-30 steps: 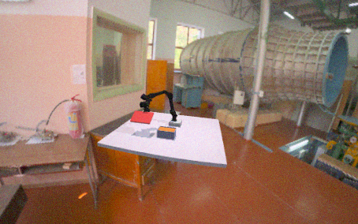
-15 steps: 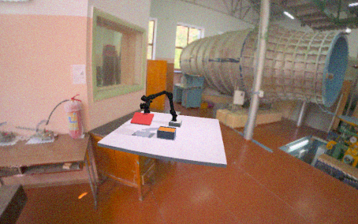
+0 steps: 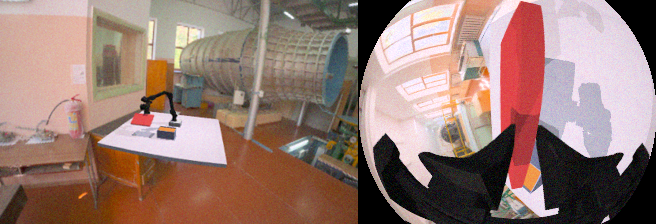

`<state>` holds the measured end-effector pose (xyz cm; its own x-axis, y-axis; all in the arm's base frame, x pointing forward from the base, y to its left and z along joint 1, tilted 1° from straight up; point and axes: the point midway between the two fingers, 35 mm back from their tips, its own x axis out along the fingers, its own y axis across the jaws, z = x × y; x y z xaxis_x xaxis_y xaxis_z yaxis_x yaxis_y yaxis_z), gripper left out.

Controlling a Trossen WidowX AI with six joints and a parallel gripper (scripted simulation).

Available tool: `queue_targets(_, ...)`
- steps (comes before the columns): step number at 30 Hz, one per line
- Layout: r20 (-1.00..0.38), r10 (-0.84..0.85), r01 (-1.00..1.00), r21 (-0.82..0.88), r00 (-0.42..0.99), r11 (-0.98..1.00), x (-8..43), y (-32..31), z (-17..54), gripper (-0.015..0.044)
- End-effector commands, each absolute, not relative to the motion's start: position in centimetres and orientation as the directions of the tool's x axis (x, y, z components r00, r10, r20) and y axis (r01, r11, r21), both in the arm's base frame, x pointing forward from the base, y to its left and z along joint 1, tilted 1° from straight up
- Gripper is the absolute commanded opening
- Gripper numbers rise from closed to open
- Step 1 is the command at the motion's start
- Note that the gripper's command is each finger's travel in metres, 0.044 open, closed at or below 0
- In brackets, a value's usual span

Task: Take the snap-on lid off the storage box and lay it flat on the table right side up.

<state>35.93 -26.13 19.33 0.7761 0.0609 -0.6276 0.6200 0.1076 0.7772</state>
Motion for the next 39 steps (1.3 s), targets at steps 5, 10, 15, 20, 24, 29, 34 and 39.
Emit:
queue_targets(5, -0.62, 0.064, 0.612, 0.783, 0.782, 0.113, 36.0, -26.1, 18.9, 0.0)
queue_targets(10, -0.62, 0.064, 0.612, 0.783, 0.782, 0.113, 36.1, -26.1, 18.4, 0.0)
queue_targets(15, -0.62, 0.064, 0.612, 0.783, 0.782, 0.113, 36.1, -26.2, 18.0, 0.0)
queue_targets(20, -0.62, 0.064, 0.612, 0.783, 0.782, 0.113, 36.1, -26.2, 17.6, 0.0)
queue_targets(24, -0.62, 0.064, 0.612, 0.783, 0.782, 0.113, 36.1, -26.2, 17.3, 0.0)
queue_targets(29, -0.62, 0.064, 0.612, 0.783, 0.782, 0.113, 36.1, -26.2, 16.9, 0.0)
queue_targets(34, -0.62, 0.064, 0.612, 0.783, 0.782, 0.113, 36.1, -26.2, 16.5, 0.0)
queue_targets(39, -0.62, 0.064, 0.612, 0.783, 0.782, 0.113, 36.1, -26.2, 16.1, 0.0)
